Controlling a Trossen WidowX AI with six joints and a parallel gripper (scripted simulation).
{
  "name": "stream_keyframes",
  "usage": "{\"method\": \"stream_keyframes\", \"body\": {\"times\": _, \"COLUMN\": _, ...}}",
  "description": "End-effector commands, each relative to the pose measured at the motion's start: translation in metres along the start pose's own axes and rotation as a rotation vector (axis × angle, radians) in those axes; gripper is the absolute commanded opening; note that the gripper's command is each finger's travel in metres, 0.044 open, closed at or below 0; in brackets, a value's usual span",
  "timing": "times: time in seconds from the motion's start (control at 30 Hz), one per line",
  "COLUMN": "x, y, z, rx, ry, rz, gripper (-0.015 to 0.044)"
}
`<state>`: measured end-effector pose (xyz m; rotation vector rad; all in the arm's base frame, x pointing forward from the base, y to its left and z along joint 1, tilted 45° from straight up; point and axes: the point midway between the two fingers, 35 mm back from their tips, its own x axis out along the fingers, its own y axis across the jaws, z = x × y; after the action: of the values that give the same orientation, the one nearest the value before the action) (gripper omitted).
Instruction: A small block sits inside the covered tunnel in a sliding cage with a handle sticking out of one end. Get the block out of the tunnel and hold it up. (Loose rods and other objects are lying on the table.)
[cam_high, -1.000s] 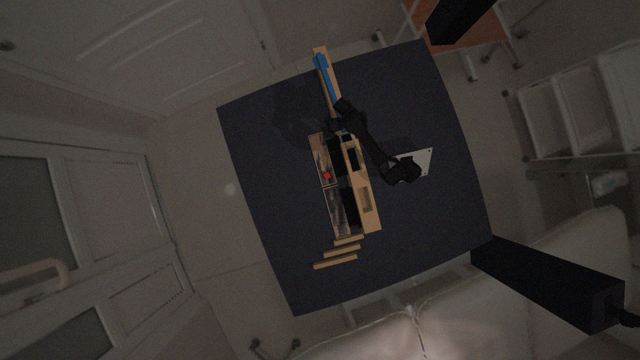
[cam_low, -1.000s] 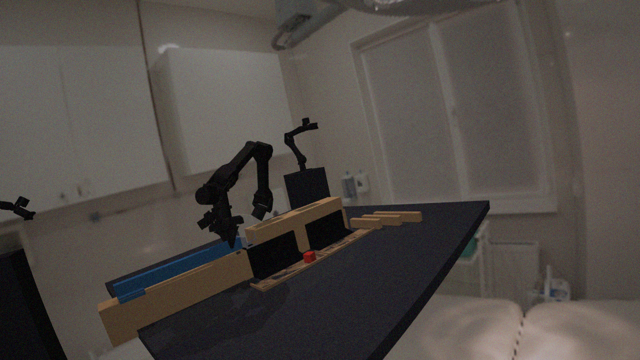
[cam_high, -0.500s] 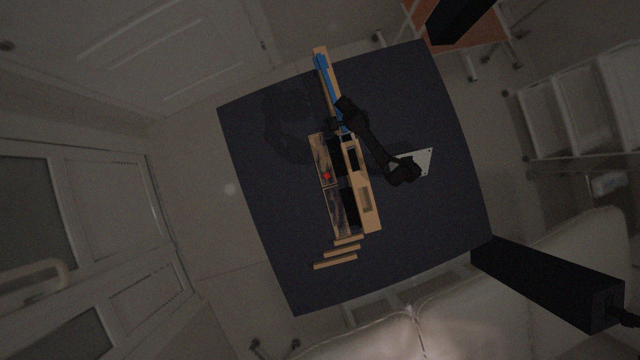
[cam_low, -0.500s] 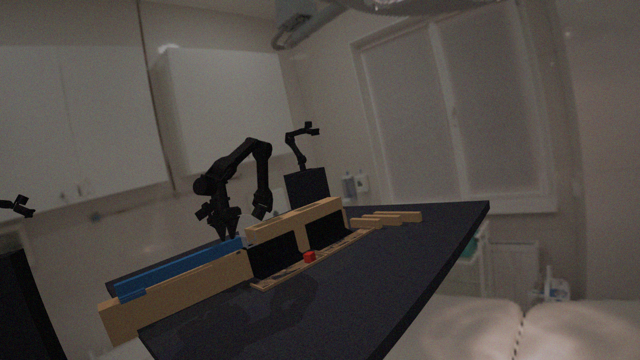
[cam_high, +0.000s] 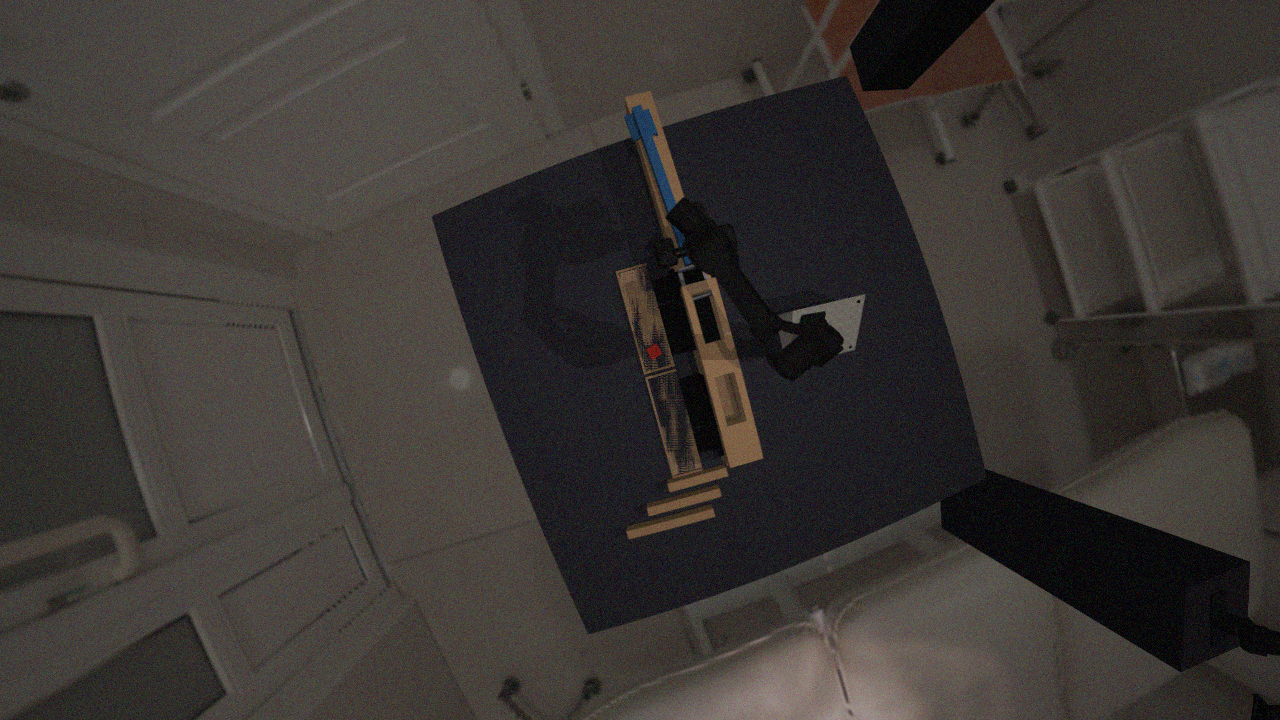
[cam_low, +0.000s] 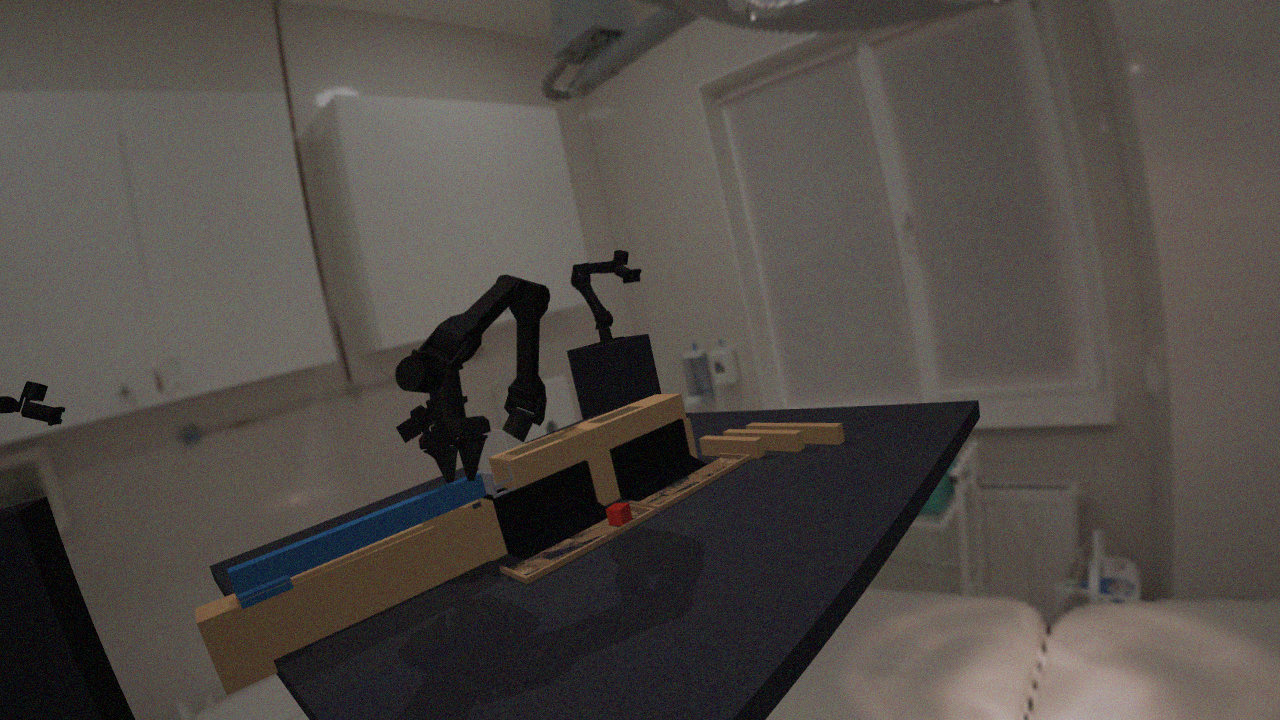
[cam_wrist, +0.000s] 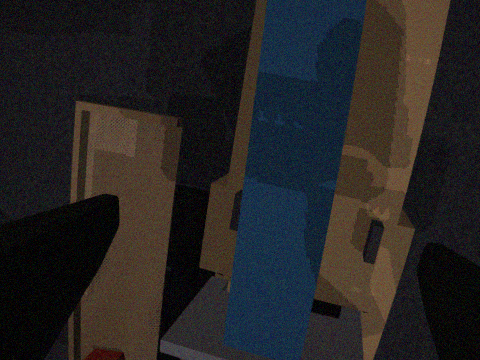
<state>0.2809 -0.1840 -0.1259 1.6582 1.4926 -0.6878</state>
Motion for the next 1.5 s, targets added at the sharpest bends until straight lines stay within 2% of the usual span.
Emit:
{"method": "stream_keyframes", "body": {"times": 0.0, "x": 0.006, "y": -0.002, "z": -0.001, "rx": 0.008, "ry": 0.000, "rz": -0.002, "gripper": 0.0440}}
{"method": "stream_keyframes", "body": {"times": 0.43, "x": 0.027, "y": -0.006, "z": -0.006, "rx": 0.008, "ry": 0.001, "rz": -0.002, "gripper": 0.0440}}
{"method": "stream_keyframes", "body": {"times": 0.93, "x": 0.022, "y": -0.005, "z": -0.004, "rx": 0.000, "ry": -0.002, "rz": -0.004, "gripper": 0.0046}}
{"method": "stream_keyframes", "body": {"times": 1.0, "x": 0.022, "y": -0.005, "z": -0.004, "rx": 0.000, "ry": -0.002, "rz": -0.004, "gripper": 0.0033}}
{"method": "stream_keyframes", "body": {"times": 1.03, "x": 0.022, "y": -0.005, "z": -0.004, "rx": 0.000, "ry": -0.002, "rz": -0.004, "gripper": 0.0007}}
{"method": "stream_keyframes", "body": {"times": 1.43, "x": 0.033, "y": -0.007, "z": 0.020, "rx": 0.007, "ry": -0.001, "rz": -0.001, "gripper": 0.0000}}
{"method": "stream_keyframes", "body": {"times": 1.47, "x": 0.026, "y": -0.007, "z": 0.011, "rx": 0.001, "ry": 0.002, "rz": -0.008, "gripper": 0.0026}}
